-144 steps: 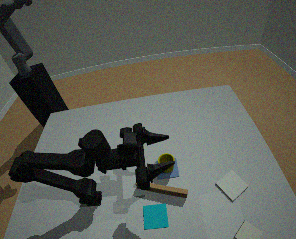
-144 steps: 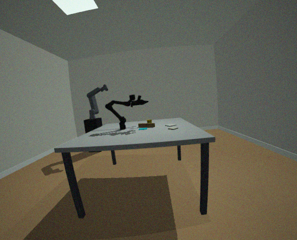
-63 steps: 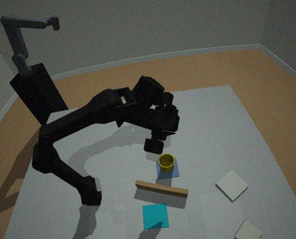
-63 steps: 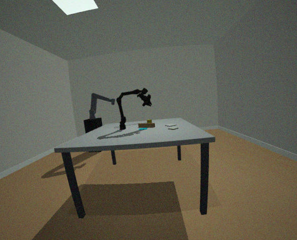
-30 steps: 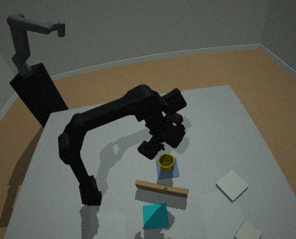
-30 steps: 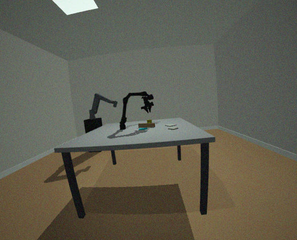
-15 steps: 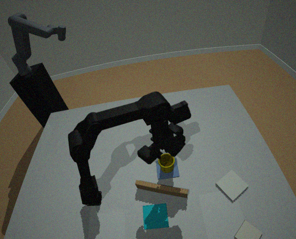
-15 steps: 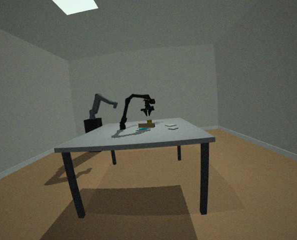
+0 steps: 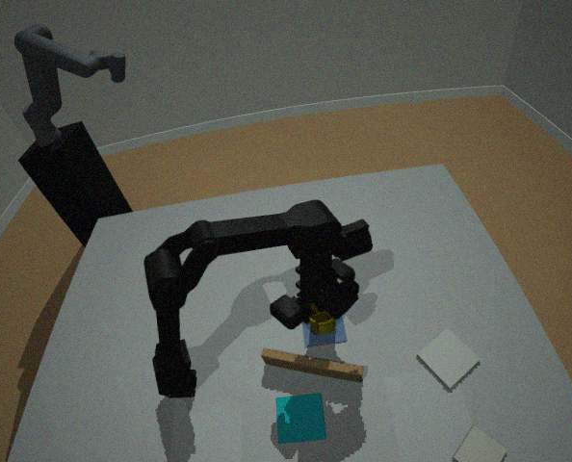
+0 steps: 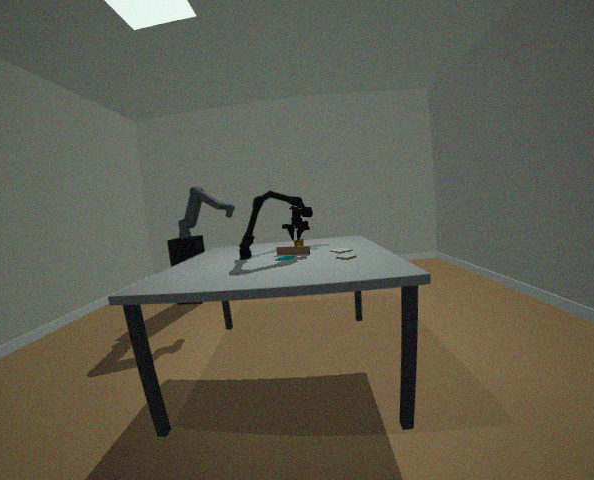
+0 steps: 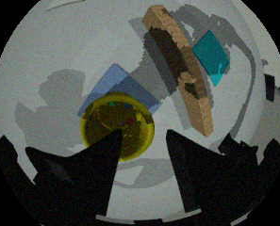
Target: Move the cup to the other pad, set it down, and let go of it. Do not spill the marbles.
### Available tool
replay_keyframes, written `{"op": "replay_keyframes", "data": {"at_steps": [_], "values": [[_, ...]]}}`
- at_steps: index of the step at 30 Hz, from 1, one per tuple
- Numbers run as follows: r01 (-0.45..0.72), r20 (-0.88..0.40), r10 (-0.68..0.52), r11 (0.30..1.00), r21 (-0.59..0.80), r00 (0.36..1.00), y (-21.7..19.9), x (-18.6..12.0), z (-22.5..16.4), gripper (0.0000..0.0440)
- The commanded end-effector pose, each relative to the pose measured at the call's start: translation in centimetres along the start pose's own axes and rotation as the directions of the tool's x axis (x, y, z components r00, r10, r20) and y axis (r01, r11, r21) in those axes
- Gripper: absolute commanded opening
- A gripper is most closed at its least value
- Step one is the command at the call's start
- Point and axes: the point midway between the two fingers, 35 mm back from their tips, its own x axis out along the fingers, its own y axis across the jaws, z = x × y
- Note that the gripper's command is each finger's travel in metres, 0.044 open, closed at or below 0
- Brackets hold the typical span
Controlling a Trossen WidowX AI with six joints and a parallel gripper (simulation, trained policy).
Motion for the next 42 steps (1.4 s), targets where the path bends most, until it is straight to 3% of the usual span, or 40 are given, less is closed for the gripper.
{"op": "replay_keyframes", "data": {"at_steps": [1, 11, 18, 20, 42], "values": [[0.024, 0.0, -0.024, 1.0, 0.001, 1.0, 0.0, 1.4, 0.0, 0.0202], [0.056, -0.013, -0.056, 0.997, -0.044, 0.998, 0.0, 4.9, -0.1, 0.0191], [0.059, -0.003, -0.059, 0.996, -0.072, 0.998, -0.3, 5.5, 0.1, 0.0025], [0.06, 0.001, -0.06, 0.995, -0.076, 0.998, -0.5, 5.4, 0.2, 0.0], [-0.022, 0.001, 0.022, 0.997, 0.073, 1.0, -3.4, -0.9, 1.9, 0.0011]]}}
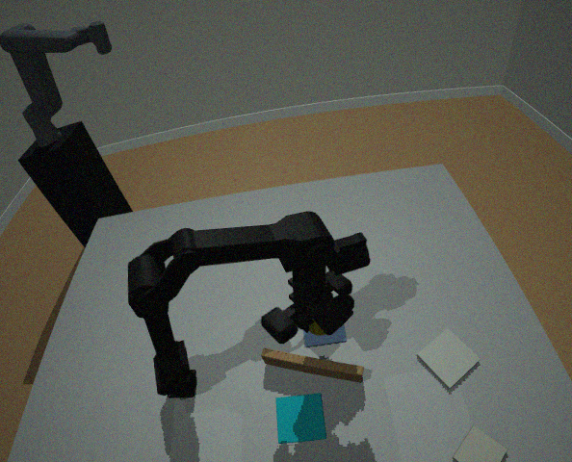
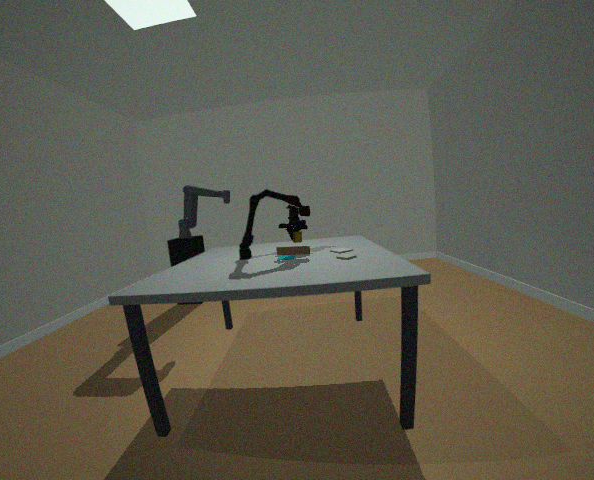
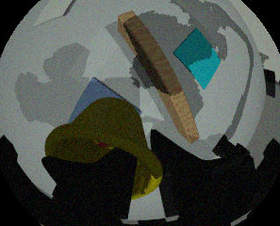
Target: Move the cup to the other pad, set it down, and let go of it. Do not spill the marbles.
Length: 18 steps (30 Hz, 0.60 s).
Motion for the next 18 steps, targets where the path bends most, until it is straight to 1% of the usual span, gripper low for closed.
{"op": "replay_keyframes", "data": {"at_steps": [1, 8, 18], "values": [[-0.018, 0.0, 0.018, 0.999, 0.038, 1.0, -0.4, -1.0, 0.5, 0.0009], [-0.054, 0.014, 0.053, 0.993, 0.106, 0.998, -1.2, -2.5, 2.1, 0.0], [-0.105, 0.047, 0.097, 0.976, 0.193, 0.994, -2.5, -3.5, 5.0, 0.0]]}}
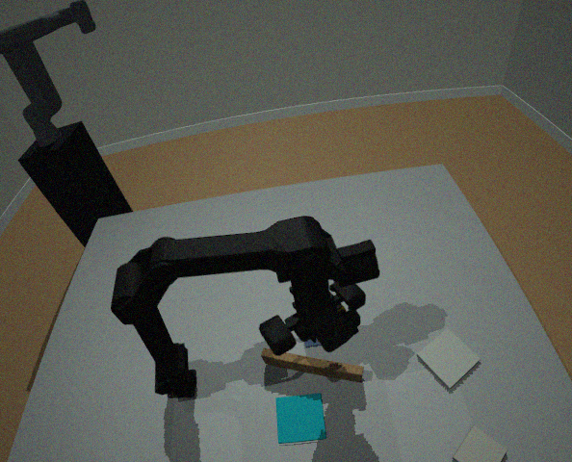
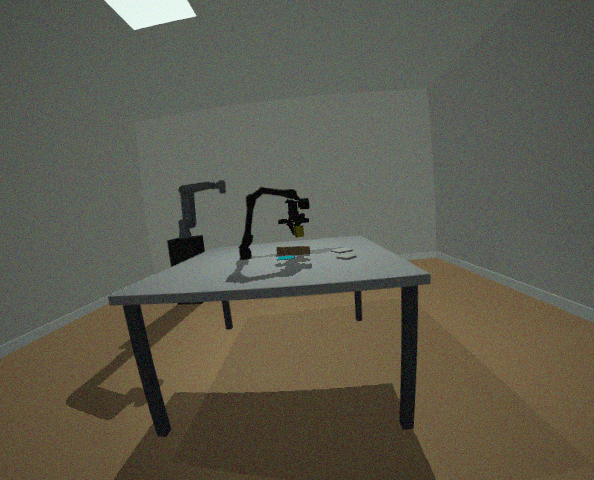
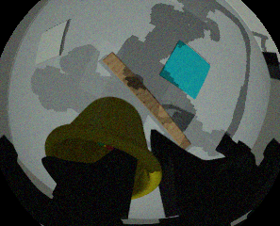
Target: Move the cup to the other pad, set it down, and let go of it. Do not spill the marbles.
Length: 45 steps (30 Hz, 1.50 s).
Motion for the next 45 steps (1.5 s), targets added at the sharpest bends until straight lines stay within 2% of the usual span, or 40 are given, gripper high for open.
{"op": "replay_keyframes", "data": {"at_steps": [1, 21, 45], "values": [[-0.016, 0.014, 0.016, 0.999, 0.028, 1.0, -0.3, -0.3, 1.1, 0.0], [-0.061, 0.052, 0.053, 0.984, 0.168, 0.997, -3.5, 0.4, 6.3, 0.0], [-0.064, 0.061, 0.048, 0.954, 0.292, 0.997, -7.5, 4.4, 8.6, 0.0]]}}
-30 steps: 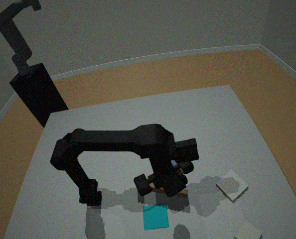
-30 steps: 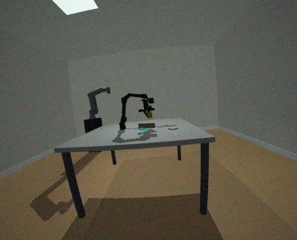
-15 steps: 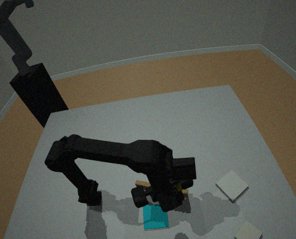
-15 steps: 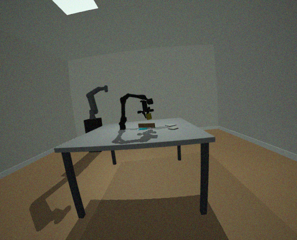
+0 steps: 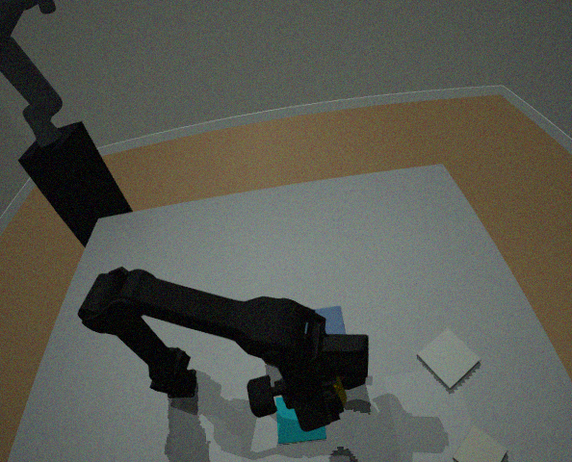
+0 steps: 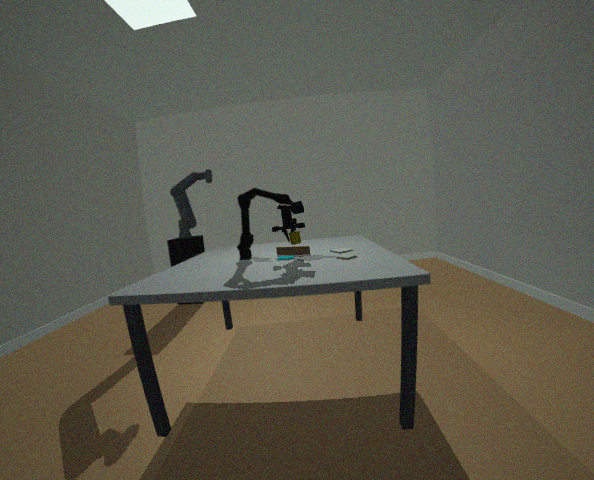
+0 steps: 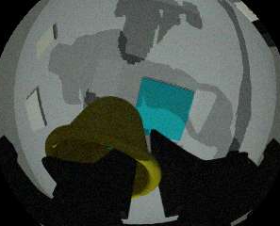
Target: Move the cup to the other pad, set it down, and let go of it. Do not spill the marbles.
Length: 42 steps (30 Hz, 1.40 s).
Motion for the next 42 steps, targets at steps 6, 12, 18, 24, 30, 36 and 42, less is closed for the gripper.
{"op": "replay_keyframes", "data": {"at_steps": [6, 12, 18, 24, 30, 36, 42], "values": [[0.008, -0.005, -0.008, 1.0, 0.028, 1.0, -1.4, 1.8, 0.0, 0.0001], [0.013, -0.008, -0.012, 0.999, 0.048, 1.0, -2.4, 3.1, -0.3, 0.0004], [0.023, -0.012, -0.022, 0.997, 0.068, 1.0, -3.5, 4.2, -0.6, 0.0016], [0.042, -0.016, -0.04, 0.995, 0.092, 0.999, -4.8, 5.2, -0.9, 0.0044], [0.046, -0.01, -0.045, 0.992, 0.118, 0.999, -5.6, 5.9, -0.8, 0.0086], [-0.014, 0.004, 0.014, 0.989, 0.147, 1.0, -5.2, 5.4, -0.3, 0.0181], [-0.05, -0.001, 0.051, 0.986, 0.16, 0.999, -5.4, 4.6, -0.5, 0.0191]]}}
